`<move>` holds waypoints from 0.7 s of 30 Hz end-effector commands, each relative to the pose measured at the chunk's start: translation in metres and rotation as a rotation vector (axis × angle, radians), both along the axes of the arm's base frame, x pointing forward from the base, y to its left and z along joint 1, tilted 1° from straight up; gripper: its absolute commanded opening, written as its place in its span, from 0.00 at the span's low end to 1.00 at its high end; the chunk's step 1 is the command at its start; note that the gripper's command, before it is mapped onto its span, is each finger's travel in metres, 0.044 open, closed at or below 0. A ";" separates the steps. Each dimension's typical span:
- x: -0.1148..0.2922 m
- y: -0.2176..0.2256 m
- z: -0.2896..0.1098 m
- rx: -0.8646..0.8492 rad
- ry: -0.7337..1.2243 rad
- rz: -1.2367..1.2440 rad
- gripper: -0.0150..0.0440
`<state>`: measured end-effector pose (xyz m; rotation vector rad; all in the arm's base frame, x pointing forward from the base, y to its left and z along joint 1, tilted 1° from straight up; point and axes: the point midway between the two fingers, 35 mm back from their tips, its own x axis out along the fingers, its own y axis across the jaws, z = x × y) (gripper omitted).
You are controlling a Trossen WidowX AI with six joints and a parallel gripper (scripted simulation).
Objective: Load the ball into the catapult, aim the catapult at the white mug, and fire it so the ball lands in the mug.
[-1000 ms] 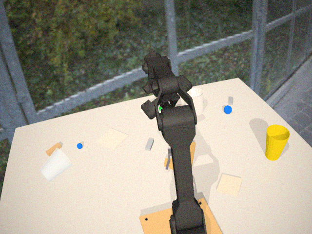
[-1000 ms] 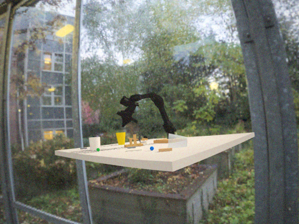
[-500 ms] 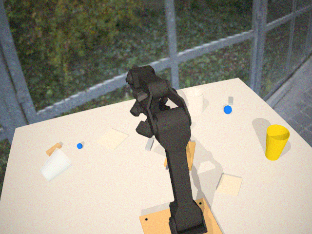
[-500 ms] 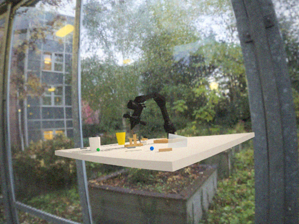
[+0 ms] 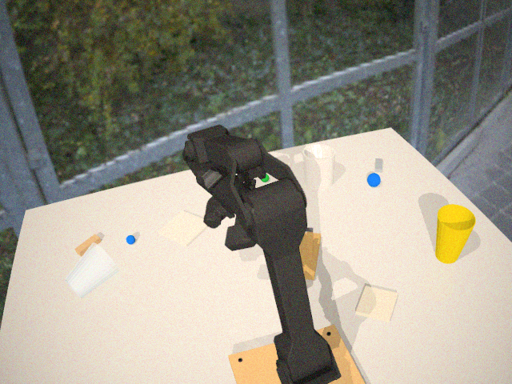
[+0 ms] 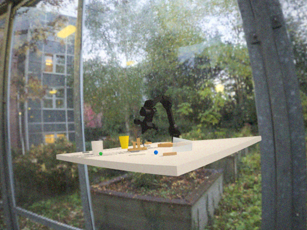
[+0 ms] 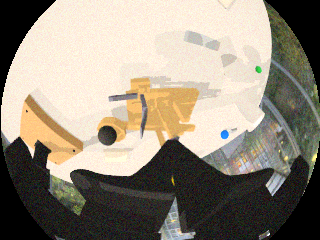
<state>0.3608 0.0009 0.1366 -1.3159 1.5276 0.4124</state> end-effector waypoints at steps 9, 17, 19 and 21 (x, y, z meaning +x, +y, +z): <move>-0.040 0.012 -0.003 -0.181 0.251 0.275 0.25; -0.057 0.016 -0.002 -0.270 0.375 0.411 0.25; -0.057 0.016 -0.002 -0.270 0.375 0.411 0.25; -0.057 0.016 -0.002 -0.270 0.375 0.411 0.25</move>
